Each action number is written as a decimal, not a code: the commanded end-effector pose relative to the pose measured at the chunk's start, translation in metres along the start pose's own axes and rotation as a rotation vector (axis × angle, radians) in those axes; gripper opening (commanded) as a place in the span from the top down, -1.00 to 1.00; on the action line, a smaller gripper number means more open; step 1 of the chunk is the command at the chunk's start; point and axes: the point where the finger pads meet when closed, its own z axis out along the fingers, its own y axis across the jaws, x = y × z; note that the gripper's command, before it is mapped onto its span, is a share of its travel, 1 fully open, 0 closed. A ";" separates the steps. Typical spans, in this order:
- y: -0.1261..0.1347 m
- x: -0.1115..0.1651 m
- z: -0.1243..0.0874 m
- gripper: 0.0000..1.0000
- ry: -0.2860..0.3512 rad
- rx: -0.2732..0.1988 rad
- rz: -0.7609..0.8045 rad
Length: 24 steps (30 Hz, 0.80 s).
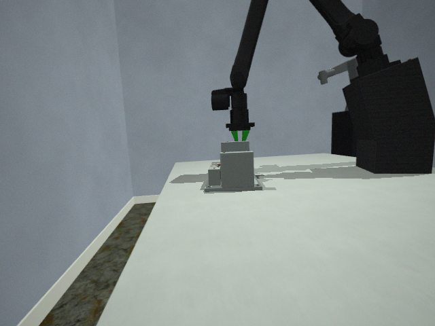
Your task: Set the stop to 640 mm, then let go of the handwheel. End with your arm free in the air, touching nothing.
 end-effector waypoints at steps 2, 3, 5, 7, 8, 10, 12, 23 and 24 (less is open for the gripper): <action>0.008 -0.003 0.000 0.87 -0.010 0.000 0.012; 0.009 -0.003 0.000 0.87 -0.010 -0.001 0.012; 0.016 -0.003 -0.007 0.87 -0.011 -0.018 0.012; 0.026 -0.003 -0.020 0.87 -0.012 -0.043 0.013; 0.028 -0.003 -0.022 0.87 -0.012 -0.044 0.012; 0.029 -0.002 -0.024 0.87 -0.011 -0.044 0.011; 0.031 -0.002 -0.026 0.87 -0.011 -0.045 0.010; 0.038 -0.002 -0.035 0.87 -0.012 -0.047 0.011; 0.040 -0.002 -0.036 0.87 -0.011 -0.047 0.011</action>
